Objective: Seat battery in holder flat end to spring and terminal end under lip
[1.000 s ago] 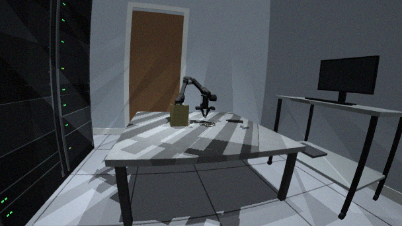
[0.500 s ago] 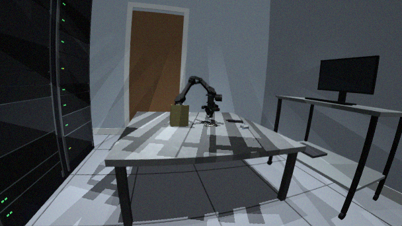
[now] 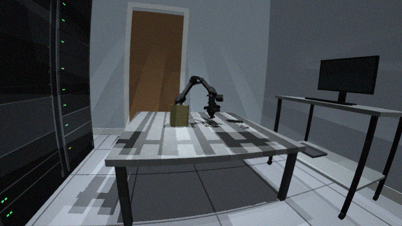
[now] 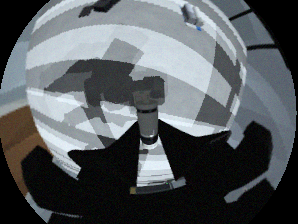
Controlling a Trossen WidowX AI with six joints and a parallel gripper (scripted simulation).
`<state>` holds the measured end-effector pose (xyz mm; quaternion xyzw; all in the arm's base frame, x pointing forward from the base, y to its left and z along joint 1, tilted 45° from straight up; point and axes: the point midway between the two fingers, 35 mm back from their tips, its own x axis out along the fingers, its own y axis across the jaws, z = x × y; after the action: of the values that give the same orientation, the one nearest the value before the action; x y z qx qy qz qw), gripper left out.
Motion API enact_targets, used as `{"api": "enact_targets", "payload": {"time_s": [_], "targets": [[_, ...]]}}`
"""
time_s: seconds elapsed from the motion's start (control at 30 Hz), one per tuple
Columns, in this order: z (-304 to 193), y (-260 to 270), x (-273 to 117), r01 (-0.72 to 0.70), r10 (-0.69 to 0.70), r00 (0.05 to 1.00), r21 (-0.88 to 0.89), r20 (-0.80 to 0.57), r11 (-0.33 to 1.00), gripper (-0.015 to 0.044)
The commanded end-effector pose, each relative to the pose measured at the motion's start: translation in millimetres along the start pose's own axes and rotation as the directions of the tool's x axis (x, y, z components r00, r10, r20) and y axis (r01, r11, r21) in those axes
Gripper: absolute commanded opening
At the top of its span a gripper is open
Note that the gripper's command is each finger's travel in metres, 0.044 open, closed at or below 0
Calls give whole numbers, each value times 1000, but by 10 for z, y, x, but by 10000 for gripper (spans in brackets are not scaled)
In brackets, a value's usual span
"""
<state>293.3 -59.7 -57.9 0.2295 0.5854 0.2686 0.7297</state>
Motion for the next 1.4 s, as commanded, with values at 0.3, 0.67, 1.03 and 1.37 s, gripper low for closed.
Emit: {"api": "enact_targets", "payload": {"time_s": [0.3,0.67,1.03,1.37], "targets": [[21,-3,257,8,-10,990,13,139,1000,86],[26,55,366,19,-21,973,11,228,1000,86],[13,21,428,27,-30,962,17,272,999,86],[-5,1,479,33,-39,947,23,318,999,86]]}}
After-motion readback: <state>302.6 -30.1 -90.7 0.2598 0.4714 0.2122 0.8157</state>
